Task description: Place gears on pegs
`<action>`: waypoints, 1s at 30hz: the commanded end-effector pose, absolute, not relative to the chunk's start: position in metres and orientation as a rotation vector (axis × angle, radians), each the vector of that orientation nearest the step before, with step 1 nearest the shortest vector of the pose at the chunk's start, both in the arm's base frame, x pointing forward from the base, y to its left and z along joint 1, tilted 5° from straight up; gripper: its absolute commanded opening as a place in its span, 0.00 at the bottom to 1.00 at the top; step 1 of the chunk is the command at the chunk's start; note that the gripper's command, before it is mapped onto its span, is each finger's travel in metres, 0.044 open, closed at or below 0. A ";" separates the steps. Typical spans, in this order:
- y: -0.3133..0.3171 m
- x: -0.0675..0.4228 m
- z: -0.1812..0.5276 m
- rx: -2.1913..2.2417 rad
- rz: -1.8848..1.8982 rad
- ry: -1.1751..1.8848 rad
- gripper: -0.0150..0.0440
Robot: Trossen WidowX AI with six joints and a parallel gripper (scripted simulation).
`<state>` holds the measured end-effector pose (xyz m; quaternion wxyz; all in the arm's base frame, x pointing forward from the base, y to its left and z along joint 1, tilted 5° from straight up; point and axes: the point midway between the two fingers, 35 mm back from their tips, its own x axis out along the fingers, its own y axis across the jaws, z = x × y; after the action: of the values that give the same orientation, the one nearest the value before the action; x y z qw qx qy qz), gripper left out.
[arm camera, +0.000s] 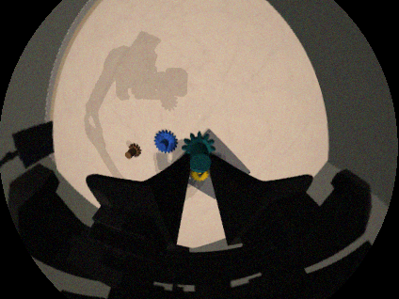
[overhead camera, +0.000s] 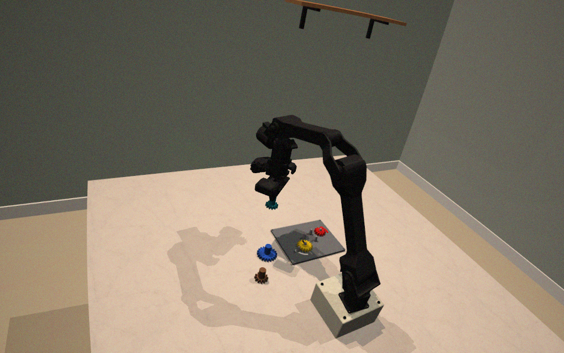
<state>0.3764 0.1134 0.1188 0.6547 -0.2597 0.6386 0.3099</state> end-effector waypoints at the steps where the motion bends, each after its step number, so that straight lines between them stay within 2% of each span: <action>1: 0.103 0.377 0.114 -0.594 0.706 1.445 0.25; 30: 0.021 0.375 0.069 -0.600 0.700 1.449 0.25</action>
<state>0.3766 0.0288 0.0725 0.6539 -0.2607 0.6395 0.3090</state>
